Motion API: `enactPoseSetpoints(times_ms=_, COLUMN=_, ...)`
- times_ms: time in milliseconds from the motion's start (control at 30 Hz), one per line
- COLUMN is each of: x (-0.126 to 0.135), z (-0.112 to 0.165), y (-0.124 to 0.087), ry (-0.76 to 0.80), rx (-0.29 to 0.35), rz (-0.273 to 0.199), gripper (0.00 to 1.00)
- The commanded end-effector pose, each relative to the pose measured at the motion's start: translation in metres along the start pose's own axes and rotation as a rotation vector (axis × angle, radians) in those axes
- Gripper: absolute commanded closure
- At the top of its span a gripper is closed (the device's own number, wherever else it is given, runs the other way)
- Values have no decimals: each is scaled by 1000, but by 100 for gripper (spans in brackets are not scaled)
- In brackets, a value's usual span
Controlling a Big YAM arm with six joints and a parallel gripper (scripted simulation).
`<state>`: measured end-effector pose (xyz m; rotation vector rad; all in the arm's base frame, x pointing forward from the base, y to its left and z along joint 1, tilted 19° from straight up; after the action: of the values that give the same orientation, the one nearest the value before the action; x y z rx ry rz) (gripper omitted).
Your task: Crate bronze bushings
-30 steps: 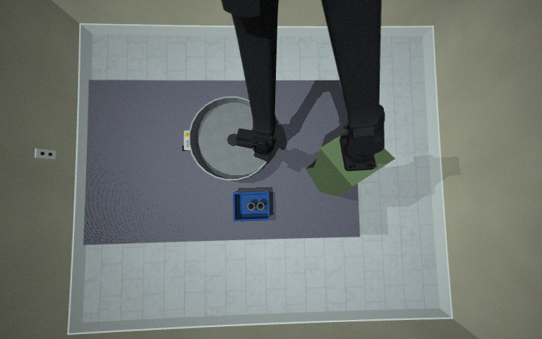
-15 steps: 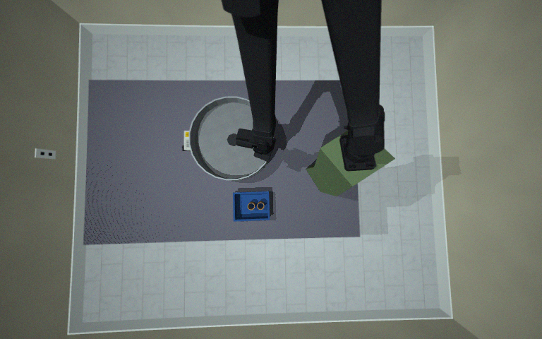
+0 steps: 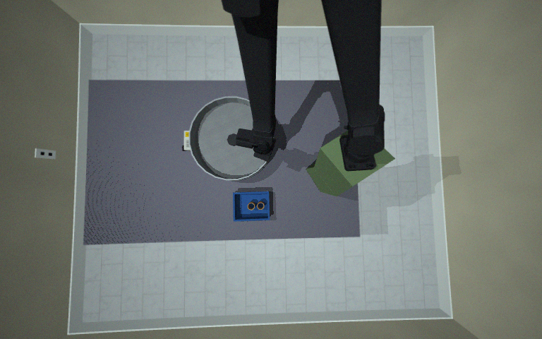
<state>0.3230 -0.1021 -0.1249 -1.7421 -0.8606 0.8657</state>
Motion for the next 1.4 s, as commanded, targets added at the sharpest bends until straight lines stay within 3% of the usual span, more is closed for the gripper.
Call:
enactPoseSetpoints(times_ms=0, x=4, z=-3, y=-6, ry=-8, rx=-21, rz=-11, gripper=88)
enactPoseSetpoints(times_ms=1100, x=4, z=-3, y=-6, ry=-8, rx=-21, rz=-11, gripper=88)
enactPoseSetpoints(times_ms=1367, x=-2, z=-1, y=24, ry=0, rx=-10, rz=-3, gripper=88)
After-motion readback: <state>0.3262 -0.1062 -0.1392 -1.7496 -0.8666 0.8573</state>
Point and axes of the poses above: the point where the finger pads meet when closed, its own y axis out along the fingers, its own x axis across the jaws, z = x × y, the point moved 4 cm from there along -y, back along the fingers, and after that the axes turned 5 degrees about y, right-handed, at the moved point
